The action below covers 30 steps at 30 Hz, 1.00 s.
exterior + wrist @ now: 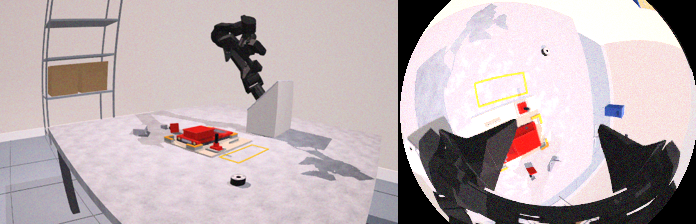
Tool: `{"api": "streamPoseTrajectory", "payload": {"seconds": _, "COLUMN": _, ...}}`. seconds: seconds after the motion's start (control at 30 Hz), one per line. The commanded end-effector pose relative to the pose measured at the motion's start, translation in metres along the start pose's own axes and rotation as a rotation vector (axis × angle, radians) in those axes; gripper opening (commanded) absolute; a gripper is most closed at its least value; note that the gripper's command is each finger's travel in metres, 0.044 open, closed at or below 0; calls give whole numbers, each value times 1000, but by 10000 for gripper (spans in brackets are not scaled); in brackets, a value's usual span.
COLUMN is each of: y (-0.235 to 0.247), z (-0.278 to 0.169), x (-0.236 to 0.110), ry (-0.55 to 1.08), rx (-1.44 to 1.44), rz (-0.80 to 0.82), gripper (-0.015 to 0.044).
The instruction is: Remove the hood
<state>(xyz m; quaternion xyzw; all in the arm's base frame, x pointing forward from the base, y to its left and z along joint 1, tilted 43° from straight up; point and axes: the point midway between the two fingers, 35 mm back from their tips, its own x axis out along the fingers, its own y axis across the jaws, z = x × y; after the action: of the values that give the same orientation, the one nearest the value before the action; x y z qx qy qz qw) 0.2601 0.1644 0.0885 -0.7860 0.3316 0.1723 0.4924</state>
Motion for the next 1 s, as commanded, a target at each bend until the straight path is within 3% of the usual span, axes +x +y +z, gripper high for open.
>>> {"api": "streamPoseTrajectory", "payload": {"seconds": 0.0, "y": 1, "z": -16, "x": 24, "ry": 56, "rx": 182, "rz": 84, "gripper": 440}}
{"api": "streamPoseTrajectory", "payload": {"seconds": 0.2, "y": 2, "z": -42, "x": 52, "ry": 160, "rx": 416, "rz": 171, "gripper": 440}}
{"api": "streamPoseTrajectory", "payload": {"seconds": 0.67, "y": 27, "z": -155, "x": 128, "ry": 674, "rx": 1258, "rz": 360, "gripper": 440}}
{"api": "streamPoseTrajectory", "payload": {"seconds": 0.97, "y": 27, "z": -162, "x": 133, "ry": 705, "rx": 1302, "rz": 364, "gripper": 440}}
